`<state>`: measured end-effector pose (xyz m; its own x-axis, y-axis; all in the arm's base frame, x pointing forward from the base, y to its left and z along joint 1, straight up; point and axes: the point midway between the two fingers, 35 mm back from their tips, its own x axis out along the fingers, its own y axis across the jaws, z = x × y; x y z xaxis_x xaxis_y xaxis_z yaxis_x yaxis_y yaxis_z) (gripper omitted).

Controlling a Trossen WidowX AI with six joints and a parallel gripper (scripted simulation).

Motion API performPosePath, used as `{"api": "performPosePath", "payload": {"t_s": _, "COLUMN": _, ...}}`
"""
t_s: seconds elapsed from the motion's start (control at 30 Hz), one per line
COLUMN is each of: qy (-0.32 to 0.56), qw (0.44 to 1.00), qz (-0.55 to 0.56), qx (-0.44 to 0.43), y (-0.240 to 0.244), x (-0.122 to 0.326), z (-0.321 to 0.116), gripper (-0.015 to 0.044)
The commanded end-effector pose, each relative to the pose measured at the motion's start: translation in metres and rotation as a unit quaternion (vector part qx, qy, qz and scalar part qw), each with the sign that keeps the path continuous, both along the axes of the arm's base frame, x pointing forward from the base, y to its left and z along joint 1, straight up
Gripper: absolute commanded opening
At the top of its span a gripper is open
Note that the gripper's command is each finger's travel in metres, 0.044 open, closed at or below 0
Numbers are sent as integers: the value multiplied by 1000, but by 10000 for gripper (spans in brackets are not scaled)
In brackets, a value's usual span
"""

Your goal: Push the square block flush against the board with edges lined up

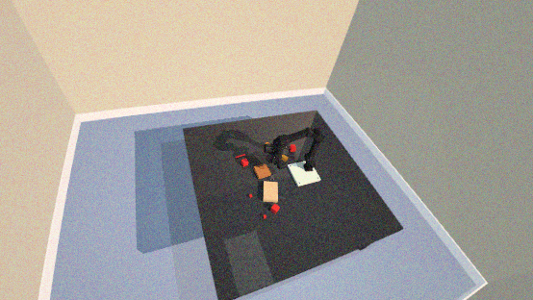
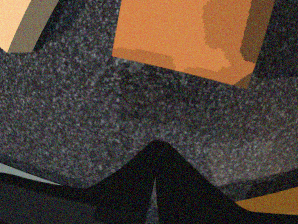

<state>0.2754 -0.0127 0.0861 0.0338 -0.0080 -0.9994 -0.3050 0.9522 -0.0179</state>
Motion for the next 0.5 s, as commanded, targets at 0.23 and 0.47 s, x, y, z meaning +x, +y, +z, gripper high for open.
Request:
{"api": "performPosePath", "payload": {"t_s": 0.23, "qy": 1, "qw": 980, "qz": -198, "qx": 8, "y": -14, "x": 20, "z": 2, "gripper": 0}}
{"api": "performPosePath", "payload": {"t_s": 0.47, "qy": -1, "qw": 949, "qz": -316, "qx": 12, "y": -23, "x": 31, "z": 3, "gripper": 0}}
